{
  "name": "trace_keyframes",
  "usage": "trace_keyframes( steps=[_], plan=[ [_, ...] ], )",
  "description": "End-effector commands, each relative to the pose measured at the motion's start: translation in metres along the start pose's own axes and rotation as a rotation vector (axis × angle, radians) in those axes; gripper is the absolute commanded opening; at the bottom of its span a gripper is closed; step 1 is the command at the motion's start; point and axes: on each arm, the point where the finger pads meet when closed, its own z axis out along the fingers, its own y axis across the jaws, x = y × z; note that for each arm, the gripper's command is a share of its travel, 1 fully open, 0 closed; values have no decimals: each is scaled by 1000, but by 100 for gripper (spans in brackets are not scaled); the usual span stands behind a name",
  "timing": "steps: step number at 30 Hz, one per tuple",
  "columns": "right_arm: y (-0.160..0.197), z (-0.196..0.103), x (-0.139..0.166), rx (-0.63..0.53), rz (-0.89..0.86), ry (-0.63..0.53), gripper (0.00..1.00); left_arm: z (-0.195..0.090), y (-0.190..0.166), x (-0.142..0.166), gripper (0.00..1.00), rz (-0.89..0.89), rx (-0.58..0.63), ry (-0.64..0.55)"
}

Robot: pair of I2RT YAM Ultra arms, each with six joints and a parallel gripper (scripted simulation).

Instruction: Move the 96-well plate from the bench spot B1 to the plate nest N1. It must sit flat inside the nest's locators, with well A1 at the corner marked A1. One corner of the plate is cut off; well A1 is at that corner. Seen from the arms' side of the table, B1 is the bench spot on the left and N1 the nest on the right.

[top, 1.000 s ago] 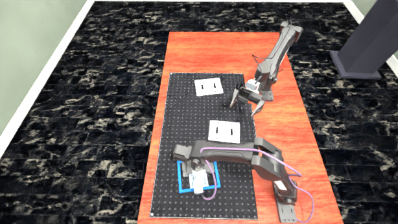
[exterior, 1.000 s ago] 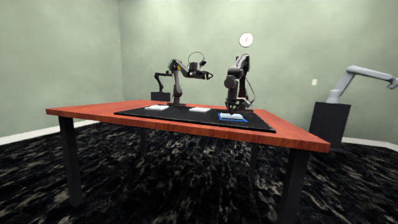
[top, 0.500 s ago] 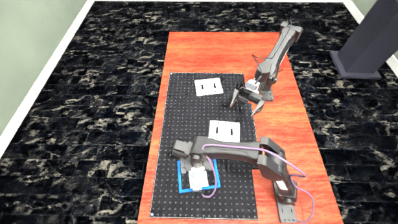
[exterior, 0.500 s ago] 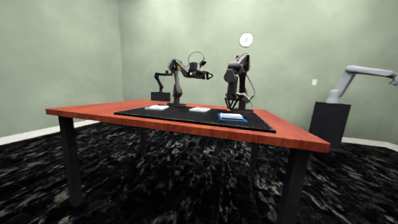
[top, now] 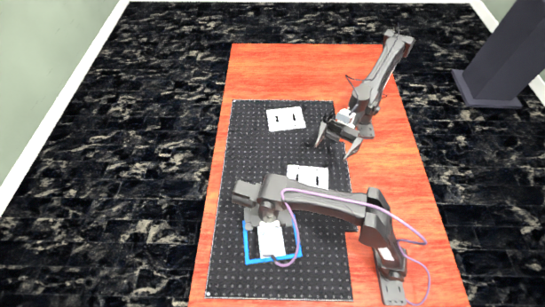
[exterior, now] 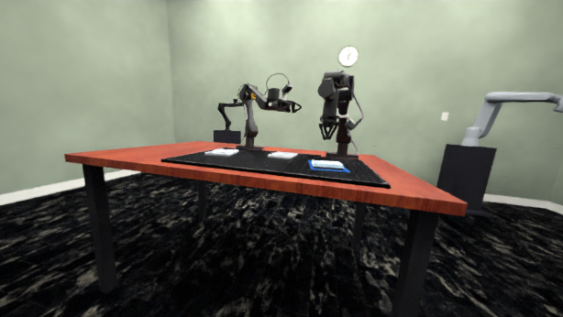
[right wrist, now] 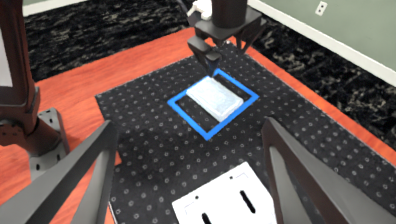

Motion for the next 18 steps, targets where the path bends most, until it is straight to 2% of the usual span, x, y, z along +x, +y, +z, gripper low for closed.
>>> trace_keyframes(
  steps=[1,14,16,18],
  plan=[
    [-1,-3,-17,11,-7,-49,100,-2,6,-10,100,40,-33,-26],
    [-1,-3,-17,11,-7,-49,100,10,6,-9,100,648,-34,4],
    [-1,-3,-17,11,-7,-49,100,10,6,-9,100,648,-34,4],
    [-1,-3,-17,11,-7,-49,100,11,6,-9,100,739,-33,7]
  ],
)
